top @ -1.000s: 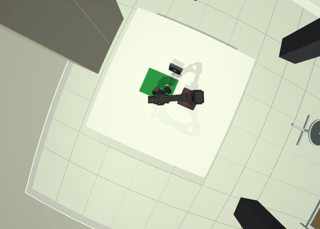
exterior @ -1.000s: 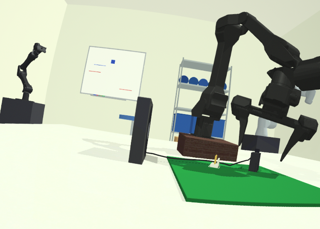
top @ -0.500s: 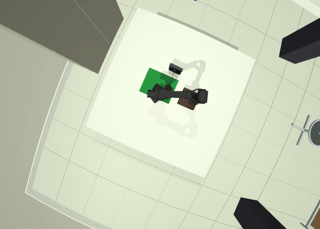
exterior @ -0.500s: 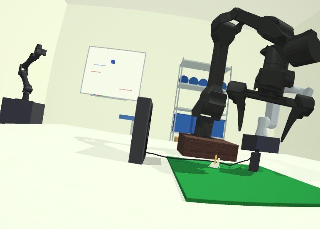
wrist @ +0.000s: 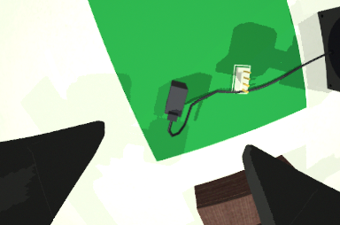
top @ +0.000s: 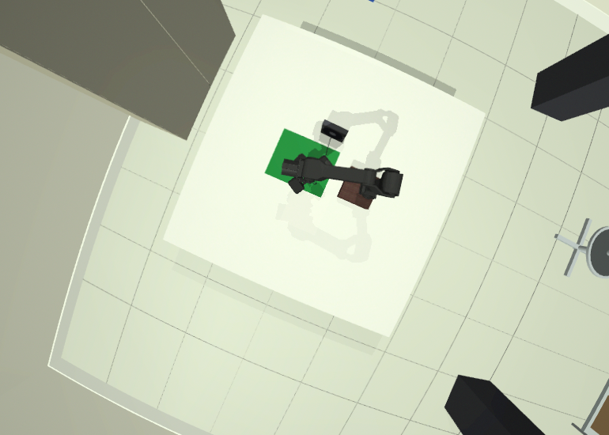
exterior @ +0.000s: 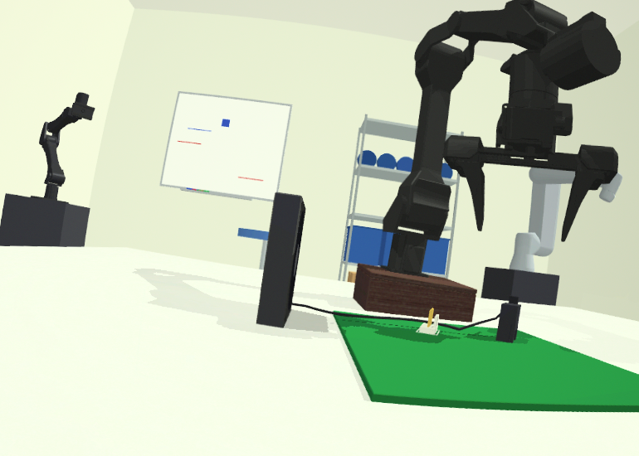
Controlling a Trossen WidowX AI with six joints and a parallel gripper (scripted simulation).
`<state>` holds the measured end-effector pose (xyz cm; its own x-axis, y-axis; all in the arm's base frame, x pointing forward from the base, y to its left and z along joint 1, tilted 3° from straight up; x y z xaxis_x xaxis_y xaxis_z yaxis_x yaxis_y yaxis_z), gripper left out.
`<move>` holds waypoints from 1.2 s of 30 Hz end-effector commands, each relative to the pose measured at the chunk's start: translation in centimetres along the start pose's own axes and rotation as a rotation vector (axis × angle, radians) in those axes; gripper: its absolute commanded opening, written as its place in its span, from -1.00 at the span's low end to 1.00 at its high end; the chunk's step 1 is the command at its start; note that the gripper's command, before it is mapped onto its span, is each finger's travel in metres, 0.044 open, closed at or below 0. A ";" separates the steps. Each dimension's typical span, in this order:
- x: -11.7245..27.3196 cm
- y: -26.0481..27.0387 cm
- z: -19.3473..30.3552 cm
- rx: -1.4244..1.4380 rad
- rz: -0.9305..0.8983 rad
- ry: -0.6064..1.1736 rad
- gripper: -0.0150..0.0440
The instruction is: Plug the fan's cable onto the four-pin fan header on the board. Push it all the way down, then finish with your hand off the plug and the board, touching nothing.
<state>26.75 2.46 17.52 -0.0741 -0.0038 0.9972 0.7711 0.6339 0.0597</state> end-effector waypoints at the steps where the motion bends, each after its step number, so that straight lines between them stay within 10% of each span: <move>1: -0.1 0.0 0.0 0.001 0.003 -0.001 1.00; 36: 3.7 0.0 -1.1 2.291 -0.028 -0.007 1.00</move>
<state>27.00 1.83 19.74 -0.0728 -0.0048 0.9973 -0.5871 0.8086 -0.0389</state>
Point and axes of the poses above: the point midway between the two fingers, 35 mm back from their tips, its own x axis back along the fingers, its own y axis across the jaws, z = x × y, the point moved 6 cm from there along x, back along the fingers, and after that the axes turned 14 degrees about -x, right-handed, at the moved point
